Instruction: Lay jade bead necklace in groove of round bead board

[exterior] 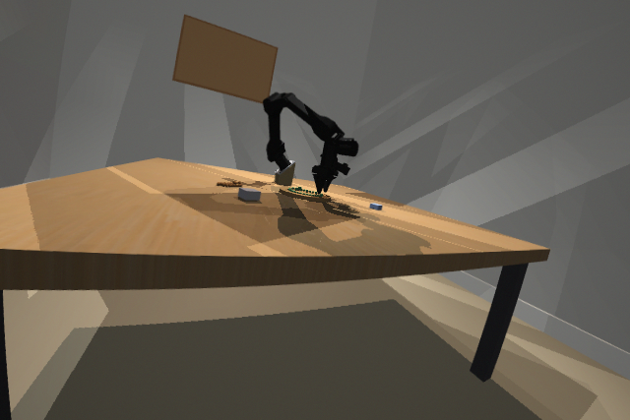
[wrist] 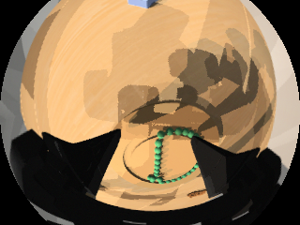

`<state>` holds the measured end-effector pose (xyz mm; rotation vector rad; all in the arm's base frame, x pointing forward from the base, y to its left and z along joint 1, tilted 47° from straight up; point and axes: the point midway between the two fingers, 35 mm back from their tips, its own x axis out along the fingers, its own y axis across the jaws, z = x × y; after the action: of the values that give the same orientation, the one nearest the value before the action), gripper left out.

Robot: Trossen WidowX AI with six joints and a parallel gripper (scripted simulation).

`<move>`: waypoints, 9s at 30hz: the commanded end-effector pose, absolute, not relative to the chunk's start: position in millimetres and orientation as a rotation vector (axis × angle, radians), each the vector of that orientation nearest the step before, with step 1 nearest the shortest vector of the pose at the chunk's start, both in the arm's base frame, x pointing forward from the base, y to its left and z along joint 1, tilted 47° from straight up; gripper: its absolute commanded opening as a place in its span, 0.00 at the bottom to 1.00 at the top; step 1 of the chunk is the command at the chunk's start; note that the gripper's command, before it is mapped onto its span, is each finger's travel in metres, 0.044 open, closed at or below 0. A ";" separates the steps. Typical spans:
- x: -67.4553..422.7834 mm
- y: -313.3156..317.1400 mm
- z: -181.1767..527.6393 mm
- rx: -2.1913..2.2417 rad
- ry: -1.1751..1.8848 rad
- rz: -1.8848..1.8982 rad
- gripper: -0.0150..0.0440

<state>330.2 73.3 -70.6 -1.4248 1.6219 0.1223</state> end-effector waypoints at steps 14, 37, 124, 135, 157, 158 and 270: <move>330.7 78.3 -65.9 -1.322 1.601 0.023 0.87; 330.8 92.8 -49.1 -0.888 1.466 -0.391 0.46; 336.2 69.2 -71.8 -0.876 1.463 -0.393 0.25; 333.7 74.5 -66.2 -0.889 1.465 -0.393 0.25; 336.4 71.1 -72.1 -0.878 1.463 -0.395 0.57; 336.4 71.1 -72.1 -0.878 1.463 -0.395 0.61; 289.9 -8.1 -0.3 -1.673 1.657 0.423 0.25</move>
<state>289.8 -8.2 -0.4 -1.6737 1.6575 0.4235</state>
